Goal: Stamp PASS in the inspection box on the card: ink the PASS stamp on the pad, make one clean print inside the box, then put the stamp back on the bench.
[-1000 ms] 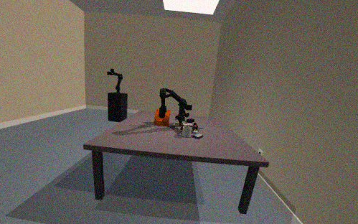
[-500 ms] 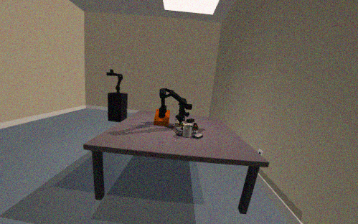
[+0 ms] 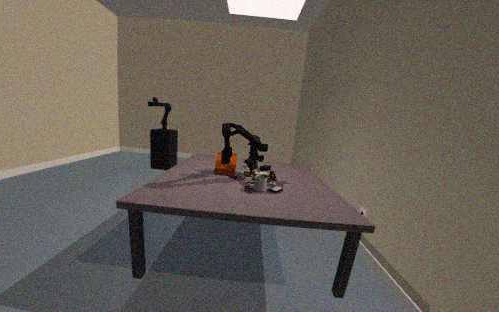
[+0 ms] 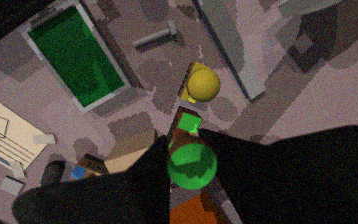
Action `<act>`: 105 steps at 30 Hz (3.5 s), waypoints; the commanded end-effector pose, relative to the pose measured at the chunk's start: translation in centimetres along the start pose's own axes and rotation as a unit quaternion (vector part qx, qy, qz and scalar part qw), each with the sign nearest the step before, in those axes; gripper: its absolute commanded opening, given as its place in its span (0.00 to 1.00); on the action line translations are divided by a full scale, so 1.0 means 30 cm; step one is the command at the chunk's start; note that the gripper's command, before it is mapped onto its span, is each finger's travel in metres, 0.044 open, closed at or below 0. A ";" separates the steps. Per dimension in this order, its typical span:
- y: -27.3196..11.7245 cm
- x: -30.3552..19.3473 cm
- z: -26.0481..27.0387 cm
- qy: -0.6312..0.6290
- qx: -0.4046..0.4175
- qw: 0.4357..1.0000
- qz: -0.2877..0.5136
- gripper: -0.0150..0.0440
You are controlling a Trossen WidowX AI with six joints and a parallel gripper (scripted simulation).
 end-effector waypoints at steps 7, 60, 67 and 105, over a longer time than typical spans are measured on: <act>-0.020 0.002 0.001 0.002 0.003 1.000 -0.001 0.25; -0.102 0.116 0.083 0.003 0.004 1.000 -0.003 0.25; -0.103 0.189 0.152 0.003 0.005 1.000 -0.004 0.25; -0.040 0.281 0.257 0.004 0.006 1.000 -0.005 0.25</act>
Point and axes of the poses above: the point midway between the two fingers, 35 mm back from their tips, its own y axis out along the fingers, its own z axis across the jaws, x = y × z, the point moved 3 cm from there along -y, back along the fingers, and after that the axes turned 6 degrees about -y, right-handed, at the moved point
